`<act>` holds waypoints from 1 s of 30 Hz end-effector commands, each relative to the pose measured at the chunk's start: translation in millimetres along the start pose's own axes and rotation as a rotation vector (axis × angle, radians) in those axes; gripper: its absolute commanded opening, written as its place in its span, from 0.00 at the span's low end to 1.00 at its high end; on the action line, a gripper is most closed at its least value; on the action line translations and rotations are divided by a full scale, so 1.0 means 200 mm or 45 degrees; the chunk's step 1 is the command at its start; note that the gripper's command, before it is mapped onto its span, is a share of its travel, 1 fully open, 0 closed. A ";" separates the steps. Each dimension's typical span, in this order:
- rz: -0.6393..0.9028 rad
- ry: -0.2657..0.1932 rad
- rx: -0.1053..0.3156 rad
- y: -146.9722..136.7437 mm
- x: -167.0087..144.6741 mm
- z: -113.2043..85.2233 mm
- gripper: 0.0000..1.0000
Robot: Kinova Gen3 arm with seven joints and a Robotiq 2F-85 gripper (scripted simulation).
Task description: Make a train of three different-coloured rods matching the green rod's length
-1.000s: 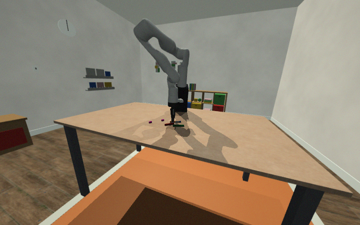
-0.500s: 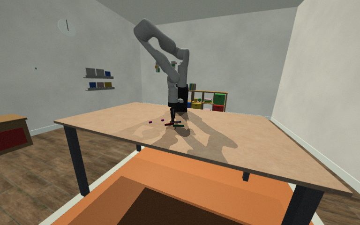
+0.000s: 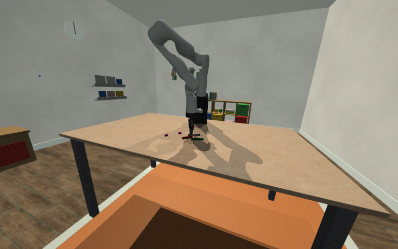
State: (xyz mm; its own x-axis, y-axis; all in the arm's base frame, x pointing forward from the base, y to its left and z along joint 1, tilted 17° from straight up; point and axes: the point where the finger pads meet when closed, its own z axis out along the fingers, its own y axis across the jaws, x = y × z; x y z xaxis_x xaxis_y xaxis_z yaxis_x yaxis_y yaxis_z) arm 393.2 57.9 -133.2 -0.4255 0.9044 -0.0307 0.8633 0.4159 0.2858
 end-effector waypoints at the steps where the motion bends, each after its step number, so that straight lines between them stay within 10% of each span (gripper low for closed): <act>1: -0.002 -0.003 -0.005 0.01 -0.01 -0.04 0.24; 13: -0.002 -0.003 -0.005 0.01 -0.01 -0.34 0.24; 25: -0.002 -0.003 -0.005 0.01 -0.01 -0.43 0.24; 26: -0.002 -0.003 -0.005 0.01 -0.01 -0.43 1.00; 30: -0.002 -0.003 -0.005 0.01 -0.01 -0.43 1.00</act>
State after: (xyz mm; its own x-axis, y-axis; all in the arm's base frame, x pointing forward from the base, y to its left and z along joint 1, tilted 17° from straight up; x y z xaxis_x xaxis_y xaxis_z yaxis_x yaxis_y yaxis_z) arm 370.6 49.8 -51.6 -0.4267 0.9038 -0.0319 0.8622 0.4172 0.2872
